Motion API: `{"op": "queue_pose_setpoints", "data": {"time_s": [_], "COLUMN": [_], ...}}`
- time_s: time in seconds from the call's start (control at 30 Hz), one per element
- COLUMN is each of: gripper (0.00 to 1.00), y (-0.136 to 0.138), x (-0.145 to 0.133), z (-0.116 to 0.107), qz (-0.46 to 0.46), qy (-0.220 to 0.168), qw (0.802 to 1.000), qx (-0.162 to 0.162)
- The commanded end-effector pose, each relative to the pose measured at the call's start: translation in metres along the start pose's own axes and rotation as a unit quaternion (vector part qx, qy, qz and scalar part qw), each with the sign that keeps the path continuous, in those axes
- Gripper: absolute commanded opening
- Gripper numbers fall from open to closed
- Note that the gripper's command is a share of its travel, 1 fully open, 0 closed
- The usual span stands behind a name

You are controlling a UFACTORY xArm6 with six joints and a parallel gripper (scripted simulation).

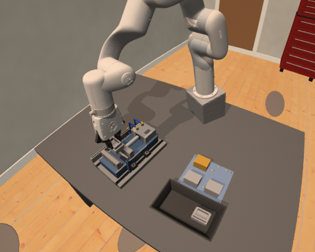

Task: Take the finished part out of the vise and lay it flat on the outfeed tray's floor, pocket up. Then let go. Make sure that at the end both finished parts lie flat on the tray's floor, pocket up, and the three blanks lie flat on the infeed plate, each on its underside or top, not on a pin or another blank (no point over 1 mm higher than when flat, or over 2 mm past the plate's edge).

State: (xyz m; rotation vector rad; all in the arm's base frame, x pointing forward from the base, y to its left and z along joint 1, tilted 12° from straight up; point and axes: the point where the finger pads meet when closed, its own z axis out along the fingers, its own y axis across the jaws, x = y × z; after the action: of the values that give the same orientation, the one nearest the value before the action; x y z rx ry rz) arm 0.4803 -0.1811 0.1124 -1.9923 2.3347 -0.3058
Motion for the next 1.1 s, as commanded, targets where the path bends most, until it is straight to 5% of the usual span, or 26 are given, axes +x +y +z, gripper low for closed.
{"op": "queue_pose_setpoints", "data": {"time_s": [0.0, 0.53, 0.83, 0.9, 1.07], "gripper": [0.0, 0.0, 0.0, 0.0, 0.0], "y": [-0.002, -0.004, -0.021, -0.021, -0.022], "x": [0.0, -0.006, -0.104, -0.104, -0.171], "z": [-0.005, -0.009, -0.005, -0.005, -0.005], "qz": [0.0, -0.001, -0.021, -0.021, -0.034], "qy": [0.0, 0.0, -0.003, -0.003, -0.002], "qw": [1.0, 1.0, 1.0, 1.0, 0.999], "qx": [0.003, 0.002, -0.002, -0.002, -0.003]}}
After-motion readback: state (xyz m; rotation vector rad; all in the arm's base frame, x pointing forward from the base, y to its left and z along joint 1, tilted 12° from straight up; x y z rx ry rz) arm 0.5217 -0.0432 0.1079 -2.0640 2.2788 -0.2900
